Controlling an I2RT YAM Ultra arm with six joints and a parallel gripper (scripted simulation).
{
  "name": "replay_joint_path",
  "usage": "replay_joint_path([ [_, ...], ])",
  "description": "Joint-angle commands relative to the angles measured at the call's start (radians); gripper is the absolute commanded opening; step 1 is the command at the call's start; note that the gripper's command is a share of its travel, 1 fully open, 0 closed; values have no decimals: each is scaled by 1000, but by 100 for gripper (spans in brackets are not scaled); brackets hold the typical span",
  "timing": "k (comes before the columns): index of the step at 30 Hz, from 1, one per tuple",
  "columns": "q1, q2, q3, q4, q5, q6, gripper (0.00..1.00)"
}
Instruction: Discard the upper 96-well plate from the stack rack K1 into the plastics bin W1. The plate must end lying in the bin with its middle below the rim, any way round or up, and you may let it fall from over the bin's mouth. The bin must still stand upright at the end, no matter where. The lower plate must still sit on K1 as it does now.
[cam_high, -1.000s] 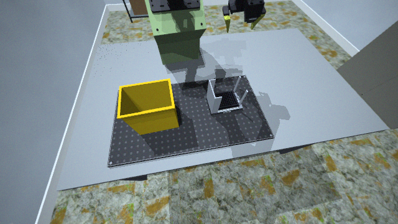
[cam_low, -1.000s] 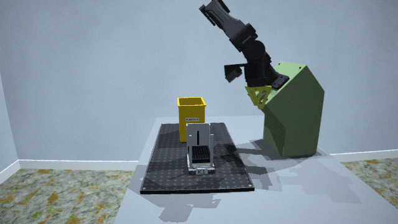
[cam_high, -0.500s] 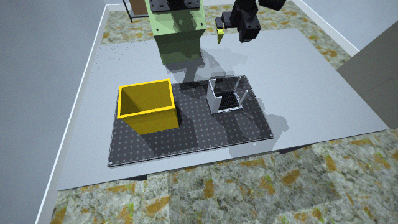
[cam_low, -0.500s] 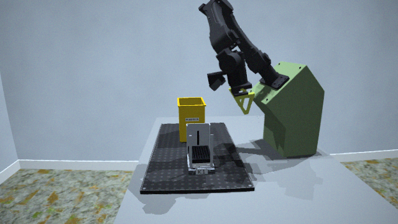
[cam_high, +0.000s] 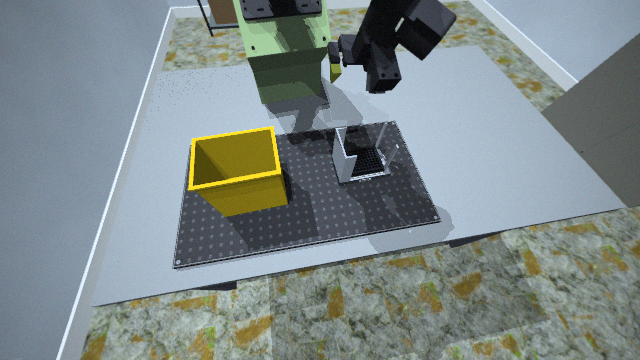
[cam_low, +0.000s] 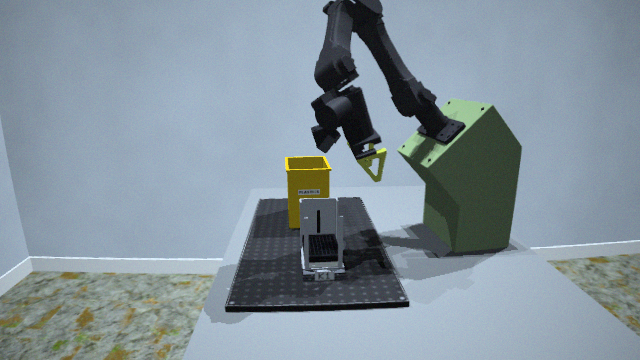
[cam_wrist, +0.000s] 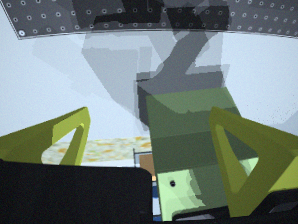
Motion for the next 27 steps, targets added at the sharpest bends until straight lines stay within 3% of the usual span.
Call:
replay_joint_path([
  [1, -56, -40, 15, -45, -45, -120, 100],
  [6, -150, -23, 62, -113, -102, -210, 100],
  [13, -322, -79, 76, -177, -161, -380, 100],
  [20, -537, -94, 135, -288, -266, -589, 100],
  [22, -537, -94, 135, -288, -266, -589, 100],
  [23, -582, -91, 148, -310, -297, -633, 100],
  [27, -670, -126, 160, -352, -313, -719, 100],
])
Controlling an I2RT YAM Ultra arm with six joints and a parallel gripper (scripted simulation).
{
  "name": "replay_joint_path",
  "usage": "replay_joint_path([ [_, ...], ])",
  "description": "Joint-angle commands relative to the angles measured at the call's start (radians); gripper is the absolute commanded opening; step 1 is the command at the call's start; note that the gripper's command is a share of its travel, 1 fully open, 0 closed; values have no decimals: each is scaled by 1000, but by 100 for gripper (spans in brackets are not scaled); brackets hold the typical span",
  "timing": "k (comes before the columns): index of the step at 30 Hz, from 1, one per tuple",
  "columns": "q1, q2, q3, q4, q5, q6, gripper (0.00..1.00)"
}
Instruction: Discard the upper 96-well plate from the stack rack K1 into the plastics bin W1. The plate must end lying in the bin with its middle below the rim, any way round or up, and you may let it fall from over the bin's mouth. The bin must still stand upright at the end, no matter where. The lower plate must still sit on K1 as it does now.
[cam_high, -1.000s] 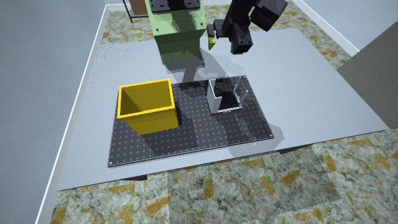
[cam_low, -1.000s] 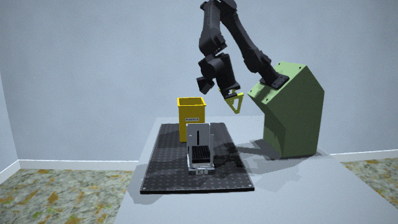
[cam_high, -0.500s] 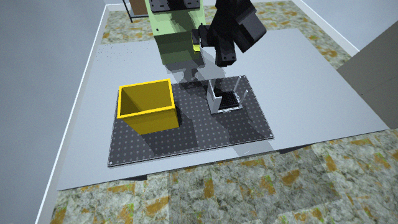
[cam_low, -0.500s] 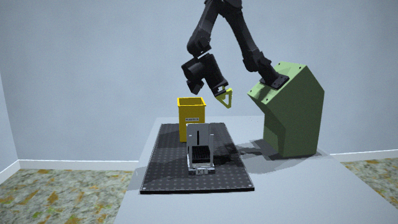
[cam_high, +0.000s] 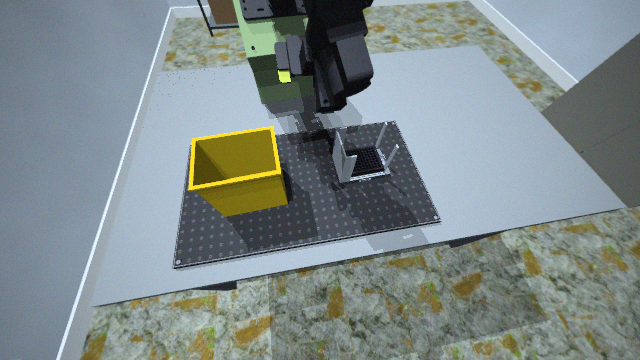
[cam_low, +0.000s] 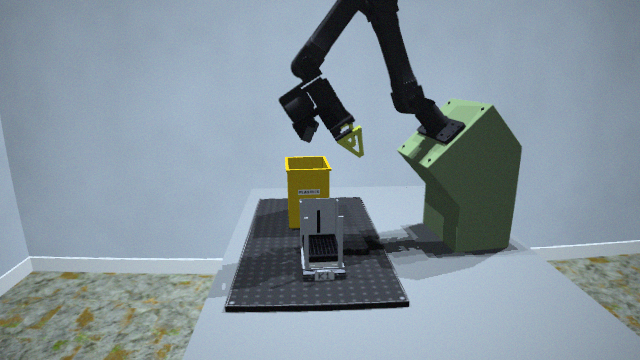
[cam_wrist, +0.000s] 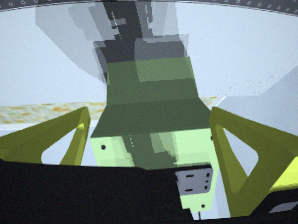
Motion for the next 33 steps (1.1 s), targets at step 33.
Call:
replay_joint_path([
  [33, 315, 118, 166, 287, 29, 1126, 100],
])
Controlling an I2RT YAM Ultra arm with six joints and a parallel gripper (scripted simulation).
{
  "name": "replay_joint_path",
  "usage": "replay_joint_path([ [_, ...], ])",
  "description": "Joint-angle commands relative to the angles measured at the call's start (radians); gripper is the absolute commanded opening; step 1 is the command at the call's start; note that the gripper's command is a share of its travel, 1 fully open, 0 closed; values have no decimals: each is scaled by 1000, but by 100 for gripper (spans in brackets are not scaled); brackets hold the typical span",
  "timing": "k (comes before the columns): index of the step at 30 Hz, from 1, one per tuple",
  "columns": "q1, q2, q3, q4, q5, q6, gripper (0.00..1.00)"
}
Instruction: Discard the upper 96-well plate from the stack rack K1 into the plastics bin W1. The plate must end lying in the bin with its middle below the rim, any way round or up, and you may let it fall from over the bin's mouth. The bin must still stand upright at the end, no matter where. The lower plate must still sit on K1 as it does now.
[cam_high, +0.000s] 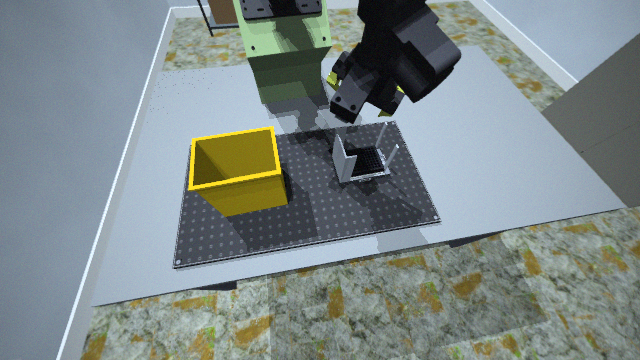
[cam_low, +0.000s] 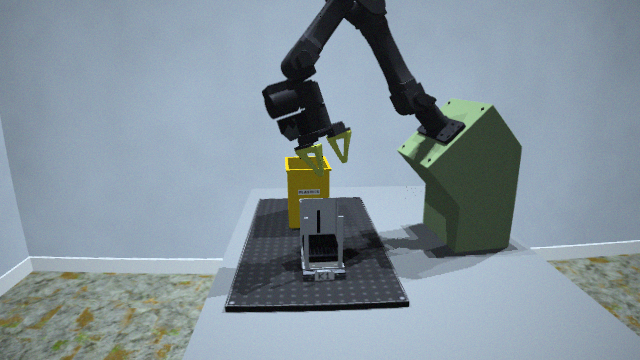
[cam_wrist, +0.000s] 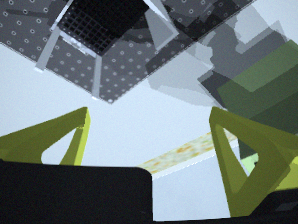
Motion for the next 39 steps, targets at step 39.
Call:
replay_joint_path([
  [39, 212, -39, -97, 268, 338, 941, 100],
])
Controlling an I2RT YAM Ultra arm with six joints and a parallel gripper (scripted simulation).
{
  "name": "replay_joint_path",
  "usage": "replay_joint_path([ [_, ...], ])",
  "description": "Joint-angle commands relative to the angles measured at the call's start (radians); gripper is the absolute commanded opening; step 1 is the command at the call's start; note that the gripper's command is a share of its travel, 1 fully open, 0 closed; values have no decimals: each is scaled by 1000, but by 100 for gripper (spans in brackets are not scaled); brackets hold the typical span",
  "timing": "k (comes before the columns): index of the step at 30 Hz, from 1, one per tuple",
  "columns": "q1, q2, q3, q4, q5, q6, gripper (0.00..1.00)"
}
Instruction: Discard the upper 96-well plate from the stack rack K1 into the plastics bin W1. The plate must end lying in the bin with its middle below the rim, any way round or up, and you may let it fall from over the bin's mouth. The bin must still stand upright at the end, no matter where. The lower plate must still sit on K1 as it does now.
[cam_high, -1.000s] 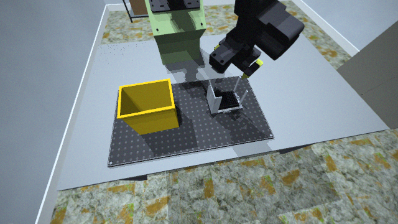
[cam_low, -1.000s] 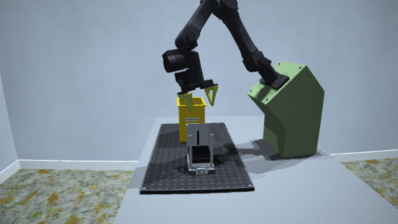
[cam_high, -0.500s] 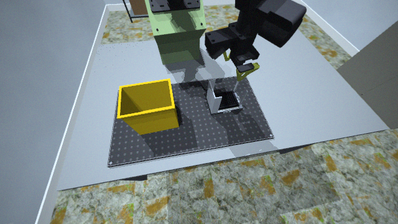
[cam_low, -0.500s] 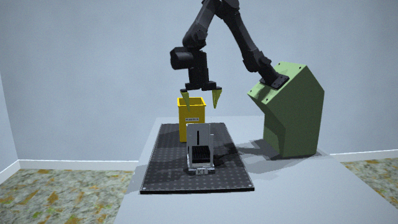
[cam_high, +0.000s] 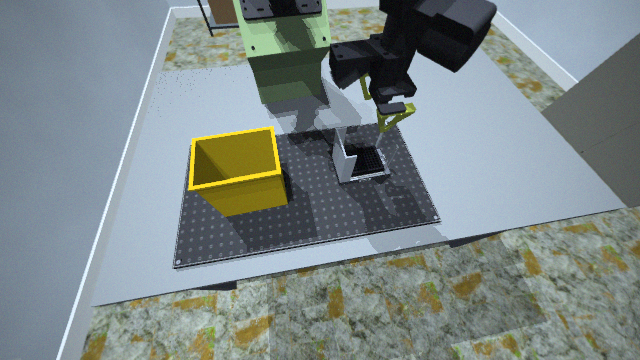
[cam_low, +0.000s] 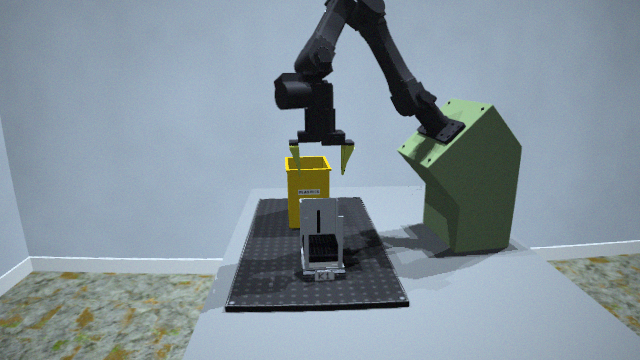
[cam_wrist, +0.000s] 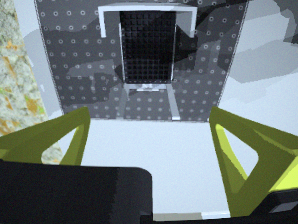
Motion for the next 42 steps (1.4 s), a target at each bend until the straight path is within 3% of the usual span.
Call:
replay_joint_path([
  [1, 5, -11, 3, 0, 14, 4, 100],
  [17, 5, -11, 3, 0, 14, 4, 100],
  [42, -51, 71, -47, 149, -21, -42, 100],
])
